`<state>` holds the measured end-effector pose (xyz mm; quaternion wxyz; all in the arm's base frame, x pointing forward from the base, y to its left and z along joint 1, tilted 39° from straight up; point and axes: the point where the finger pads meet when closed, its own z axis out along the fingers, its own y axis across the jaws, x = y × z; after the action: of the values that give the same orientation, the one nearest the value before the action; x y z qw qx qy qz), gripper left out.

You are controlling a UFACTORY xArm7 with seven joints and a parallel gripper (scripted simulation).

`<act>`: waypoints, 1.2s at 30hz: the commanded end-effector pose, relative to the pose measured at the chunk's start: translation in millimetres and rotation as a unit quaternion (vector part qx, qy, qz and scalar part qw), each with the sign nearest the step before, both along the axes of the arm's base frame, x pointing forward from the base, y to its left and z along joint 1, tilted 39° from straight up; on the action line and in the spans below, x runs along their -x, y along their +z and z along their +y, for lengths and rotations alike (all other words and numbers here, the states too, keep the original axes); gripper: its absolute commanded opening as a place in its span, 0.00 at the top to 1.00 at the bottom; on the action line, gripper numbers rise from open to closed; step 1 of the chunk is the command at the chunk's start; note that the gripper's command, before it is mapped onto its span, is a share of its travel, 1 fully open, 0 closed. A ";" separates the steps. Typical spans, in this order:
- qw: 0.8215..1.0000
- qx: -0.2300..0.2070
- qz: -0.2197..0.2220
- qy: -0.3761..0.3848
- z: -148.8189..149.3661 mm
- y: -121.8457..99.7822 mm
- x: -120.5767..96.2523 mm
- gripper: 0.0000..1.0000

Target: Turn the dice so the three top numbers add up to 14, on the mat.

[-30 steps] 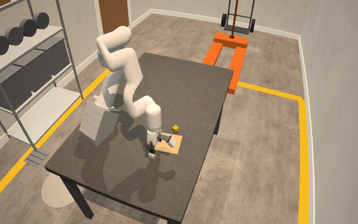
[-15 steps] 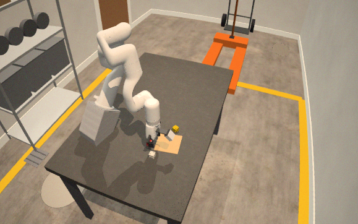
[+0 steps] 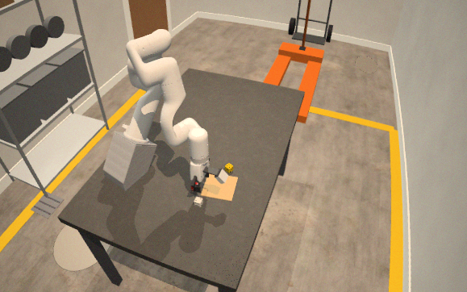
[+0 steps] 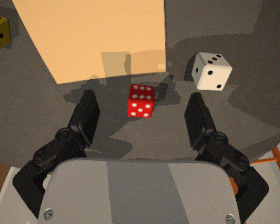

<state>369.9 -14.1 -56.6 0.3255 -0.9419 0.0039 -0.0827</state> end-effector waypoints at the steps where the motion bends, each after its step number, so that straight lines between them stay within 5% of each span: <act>1: 1.000 0.001 -0.001 -0.001 -1.4 0.2 -0.9 0.00; 25: 1.000 0.001 -0.001 -0.001 1.8 3.3 -3.3 0.00; 36: 1.000 0.001 -0.001 -0.001 42.5 41.8 -34.4 0.00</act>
<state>390.4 13.7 -31.3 0.3261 -0.9417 0.0035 -0.0829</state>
